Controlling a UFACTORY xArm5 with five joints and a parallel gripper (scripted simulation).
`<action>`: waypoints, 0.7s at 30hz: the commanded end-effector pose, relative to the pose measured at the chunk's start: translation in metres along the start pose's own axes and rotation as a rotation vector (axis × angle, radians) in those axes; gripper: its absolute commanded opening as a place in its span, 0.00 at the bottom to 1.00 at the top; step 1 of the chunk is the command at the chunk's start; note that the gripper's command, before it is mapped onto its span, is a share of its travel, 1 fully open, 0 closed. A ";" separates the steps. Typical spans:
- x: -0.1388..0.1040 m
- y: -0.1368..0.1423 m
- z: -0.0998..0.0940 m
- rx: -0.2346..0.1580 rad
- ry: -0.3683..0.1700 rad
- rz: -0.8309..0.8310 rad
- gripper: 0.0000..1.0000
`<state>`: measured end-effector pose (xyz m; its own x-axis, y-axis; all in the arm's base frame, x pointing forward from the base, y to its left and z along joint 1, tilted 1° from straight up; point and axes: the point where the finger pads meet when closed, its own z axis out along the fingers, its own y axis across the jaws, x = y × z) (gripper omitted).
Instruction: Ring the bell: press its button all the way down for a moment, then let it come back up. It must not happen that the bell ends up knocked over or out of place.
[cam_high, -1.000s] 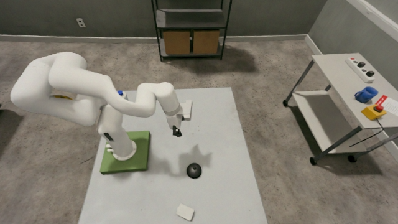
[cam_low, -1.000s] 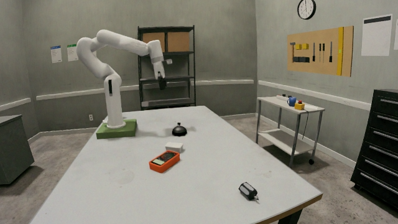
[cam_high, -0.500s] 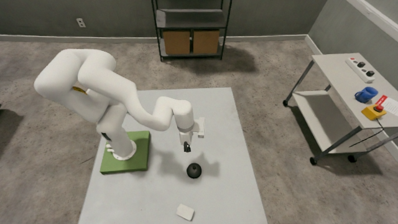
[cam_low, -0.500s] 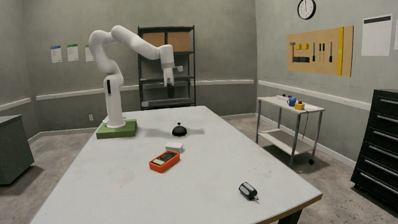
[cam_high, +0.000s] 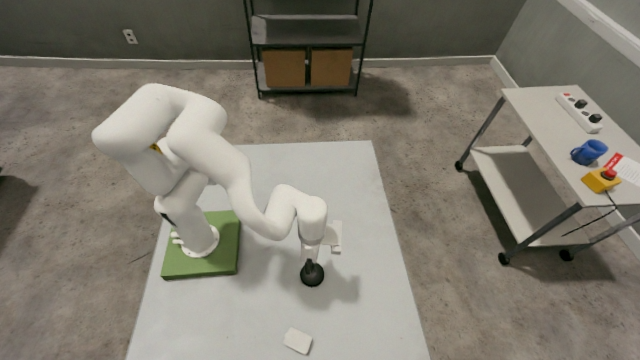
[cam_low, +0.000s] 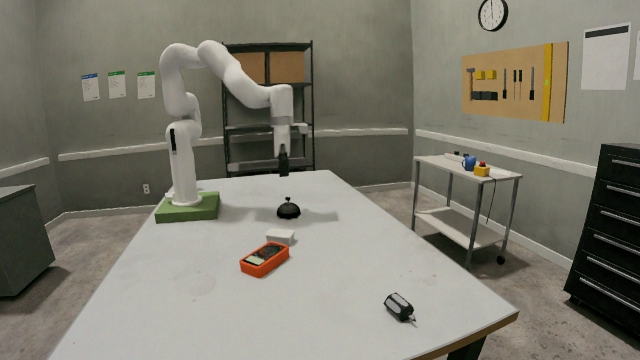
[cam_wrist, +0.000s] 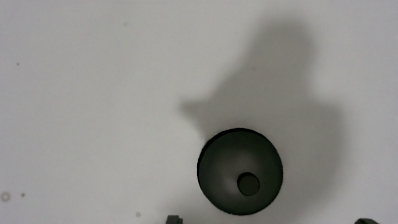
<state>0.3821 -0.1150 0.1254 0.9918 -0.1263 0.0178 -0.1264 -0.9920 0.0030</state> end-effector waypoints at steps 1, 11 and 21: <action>0.007 0.006 0.004 0.000 -0.003 -0.002 1.00; 0.007 0.006 0.004 0.000 -0.003 -0.002 0.00; 0.007 0.006 0.004 0.000 -0.003 -0.002 0.00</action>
<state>0.3868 -0.1217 0.1197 0.9922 -0.1245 0.0106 -0.1245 -0.9922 0.0019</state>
